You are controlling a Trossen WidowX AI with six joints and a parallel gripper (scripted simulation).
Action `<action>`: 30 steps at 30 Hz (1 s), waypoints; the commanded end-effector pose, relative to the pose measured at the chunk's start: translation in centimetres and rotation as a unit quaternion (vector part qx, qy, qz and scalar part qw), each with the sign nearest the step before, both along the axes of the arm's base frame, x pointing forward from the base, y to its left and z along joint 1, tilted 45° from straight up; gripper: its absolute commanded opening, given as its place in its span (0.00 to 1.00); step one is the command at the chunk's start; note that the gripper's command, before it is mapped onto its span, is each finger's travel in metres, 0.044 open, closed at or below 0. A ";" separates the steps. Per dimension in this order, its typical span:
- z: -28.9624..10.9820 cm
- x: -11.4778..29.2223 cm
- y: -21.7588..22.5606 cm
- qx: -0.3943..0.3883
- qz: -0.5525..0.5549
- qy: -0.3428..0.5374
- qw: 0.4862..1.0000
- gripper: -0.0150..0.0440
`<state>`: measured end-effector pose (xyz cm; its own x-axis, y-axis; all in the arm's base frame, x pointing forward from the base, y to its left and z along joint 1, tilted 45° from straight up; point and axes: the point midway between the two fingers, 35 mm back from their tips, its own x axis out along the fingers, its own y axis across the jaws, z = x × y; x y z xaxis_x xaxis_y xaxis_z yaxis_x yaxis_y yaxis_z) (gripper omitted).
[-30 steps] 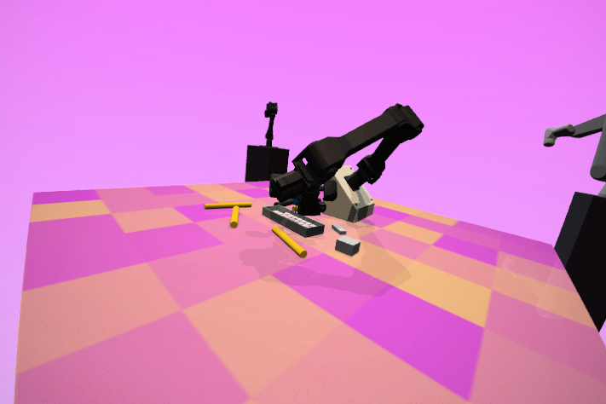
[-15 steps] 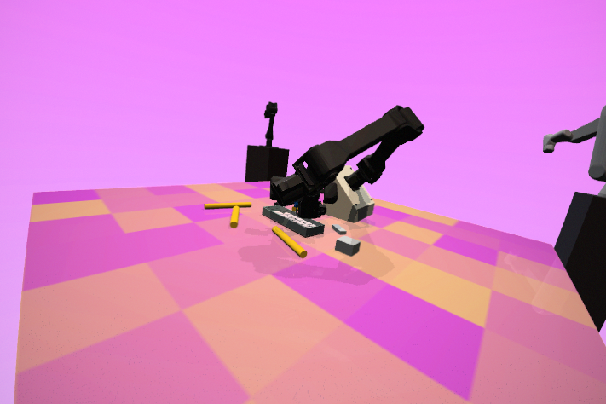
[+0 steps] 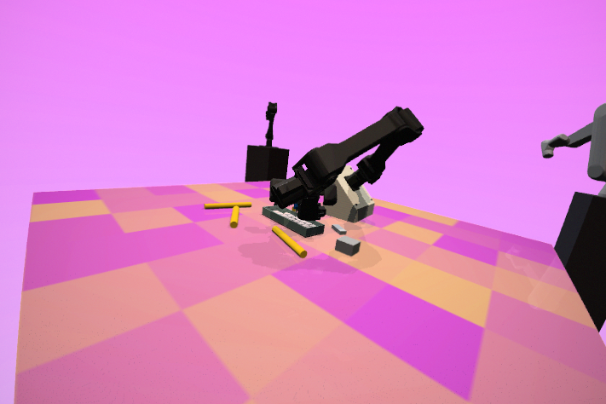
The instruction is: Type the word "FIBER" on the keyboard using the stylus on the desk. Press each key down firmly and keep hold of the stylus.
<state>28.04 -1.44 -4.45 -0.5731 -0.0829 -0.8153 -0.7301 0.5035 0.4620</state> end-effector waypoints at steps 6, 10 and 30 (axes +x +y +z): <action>-0.3 0.0 0.3 -0.001 -0.003 0.000 1.000 0.39; -0.4 0.0 0.3 -0.001 -0.003 0.000 1.000 0.39; 2.4 -0.1 -2.4 -0.001 -0.003 -0.001 1.000 0.39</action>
